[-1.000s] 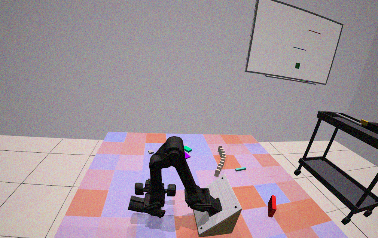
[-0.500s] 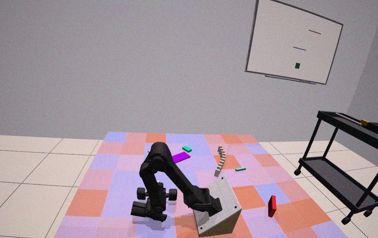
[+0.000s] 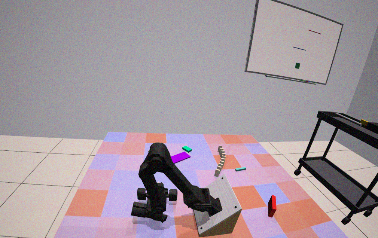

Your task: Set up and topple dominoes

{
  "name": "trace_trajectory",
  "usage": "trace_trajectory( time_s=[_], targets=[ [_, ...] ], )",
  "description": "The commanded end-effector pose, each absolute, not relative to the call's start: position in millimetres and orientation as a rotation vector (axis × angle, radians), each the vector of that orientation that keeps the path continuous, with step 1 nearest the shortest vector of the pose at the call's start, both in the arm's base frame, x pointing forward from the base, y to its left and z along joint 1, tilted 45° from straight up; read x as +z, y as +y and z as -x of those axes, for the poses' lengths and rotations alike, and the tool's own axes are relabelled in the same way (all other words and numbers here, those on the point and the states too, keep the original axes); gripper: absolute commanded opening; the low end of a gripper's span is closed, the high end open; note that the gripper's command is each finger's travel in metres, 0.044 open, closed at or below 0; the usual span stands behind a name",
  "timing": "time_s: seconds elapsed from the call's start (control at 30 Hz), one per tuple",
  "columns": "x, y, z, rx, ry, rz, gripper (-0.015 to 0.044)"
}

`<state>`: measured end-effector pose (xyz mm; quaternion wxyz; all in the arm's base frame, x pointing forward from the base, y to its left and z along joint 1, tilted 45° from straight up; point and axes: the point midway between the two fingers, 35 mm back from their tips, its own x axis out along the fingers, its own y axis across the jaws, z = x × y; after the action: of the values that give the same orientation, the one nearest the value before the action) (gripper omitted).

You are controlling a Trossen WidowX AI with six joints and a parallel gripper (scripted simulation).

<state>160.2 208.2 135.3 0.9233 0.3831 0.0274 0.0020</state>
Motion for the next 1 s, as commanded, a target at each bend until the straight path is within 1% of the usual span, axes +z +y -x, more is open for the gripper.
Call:
trace_trajectory(
  time_s=[0.0,0.27,0.5,0.67,0.77,0.97],
  targets=[
    [135,207,-160,0.002,0.053,-0.789,0.0230],
    [136,207,-160,0.002,0.053,-0.789,0.0440],
    [168,177,-162,0.004,0.056,-0.788,0.0440],
    [170,173,-163,0.002,0.056,-0.778,0.0440],
    [162,170,-173,-0.030,0.067,-0.654,0.0440],
    [174,188,-211,-0.004,0.222,-0.350,0.0440]
  ],
)
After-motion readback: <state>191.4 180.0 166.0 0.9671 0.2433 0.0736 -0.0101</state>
